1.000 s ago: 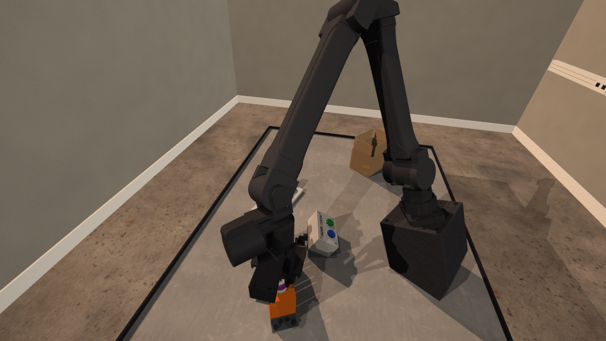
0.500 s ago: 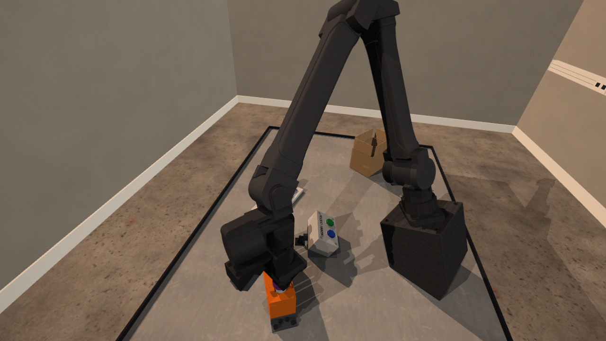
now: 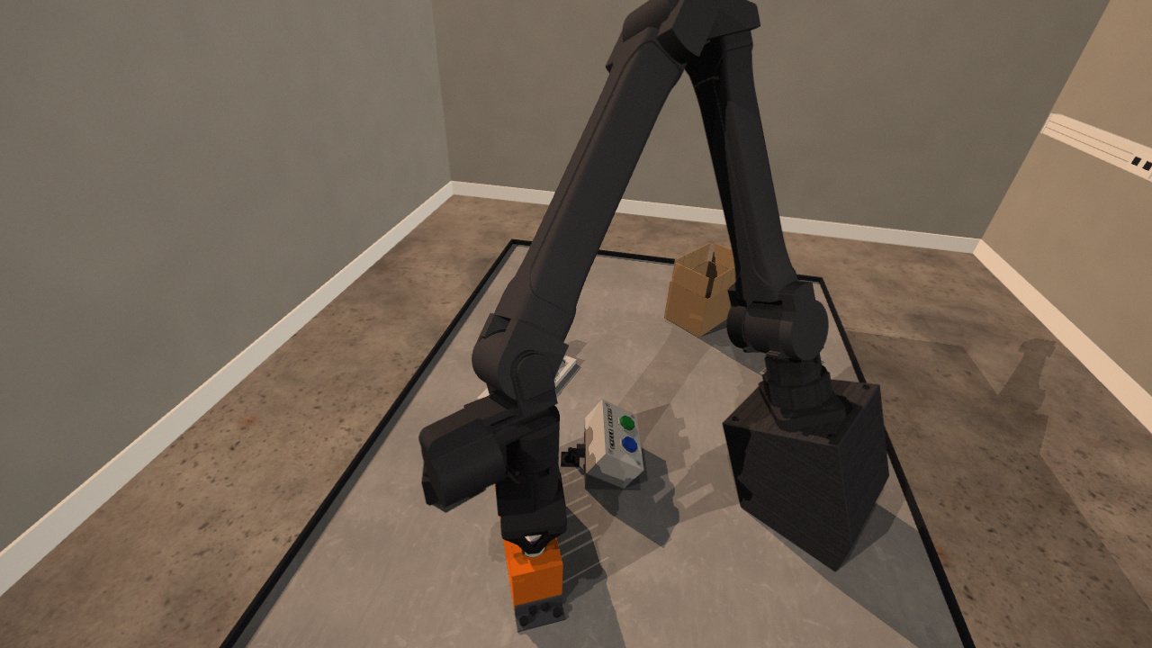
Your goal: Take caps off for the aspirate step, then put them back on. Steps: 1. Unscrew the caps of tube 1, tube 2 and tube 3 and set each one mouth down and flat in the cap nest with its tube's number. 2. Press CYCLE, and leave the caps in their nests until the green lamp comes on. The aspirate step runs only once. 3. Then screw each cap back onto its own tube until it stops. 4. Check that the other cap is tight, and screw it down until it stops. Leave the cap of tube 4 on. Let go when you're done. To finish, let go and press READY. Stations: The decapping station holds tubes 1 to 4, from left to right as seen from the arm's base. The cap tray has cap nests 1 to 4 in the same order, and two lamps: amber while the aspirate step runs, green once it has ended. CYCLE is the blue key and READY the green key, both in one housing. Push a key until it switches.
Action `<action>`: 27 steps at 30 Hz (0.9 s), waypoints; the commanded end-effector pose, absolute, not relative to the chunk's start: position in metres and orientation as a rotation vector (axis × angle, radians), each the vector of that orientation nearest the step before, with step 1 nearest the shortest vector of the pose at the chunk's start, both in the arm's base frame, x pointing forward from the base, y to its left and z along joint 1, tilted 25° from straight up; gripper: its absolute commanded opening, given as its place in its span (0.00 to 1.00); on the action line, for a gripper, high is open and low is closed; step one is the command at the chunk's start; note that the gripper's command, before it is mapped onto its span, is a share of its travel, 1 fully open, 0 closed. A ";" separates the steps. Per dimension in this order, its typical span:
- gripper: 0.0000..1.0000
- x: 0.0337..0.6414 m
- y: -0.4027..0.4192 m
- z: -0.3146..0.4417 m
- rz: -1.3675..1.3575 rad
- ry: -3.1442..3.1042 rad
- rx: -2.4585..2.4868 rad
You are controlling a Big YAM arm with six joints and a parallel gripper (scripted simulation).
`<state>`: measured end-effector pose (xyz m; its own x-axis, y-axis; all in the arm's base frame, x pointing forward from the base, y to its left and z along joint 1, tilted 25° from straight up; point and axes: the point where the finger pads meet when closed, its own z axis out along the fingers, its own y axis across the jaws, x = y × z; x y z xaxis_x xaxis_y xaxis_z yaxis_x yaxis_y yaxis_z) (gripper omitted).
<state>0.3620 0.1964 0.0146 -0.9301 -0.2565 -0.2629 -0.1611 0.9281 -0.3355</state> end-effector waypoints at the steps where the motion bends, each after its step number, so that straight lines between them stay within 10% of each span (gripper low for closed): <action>1: 0.00 0.376 0.200 0.015 -0.368 2.756 0.078; 27: 0.00 0.373 0.196 0.011 -0.082 2.315 1.388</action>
<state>0.3621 0.1966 0.0146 -0.5663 0.7107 -0.4174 0.7553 0.6502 0.0824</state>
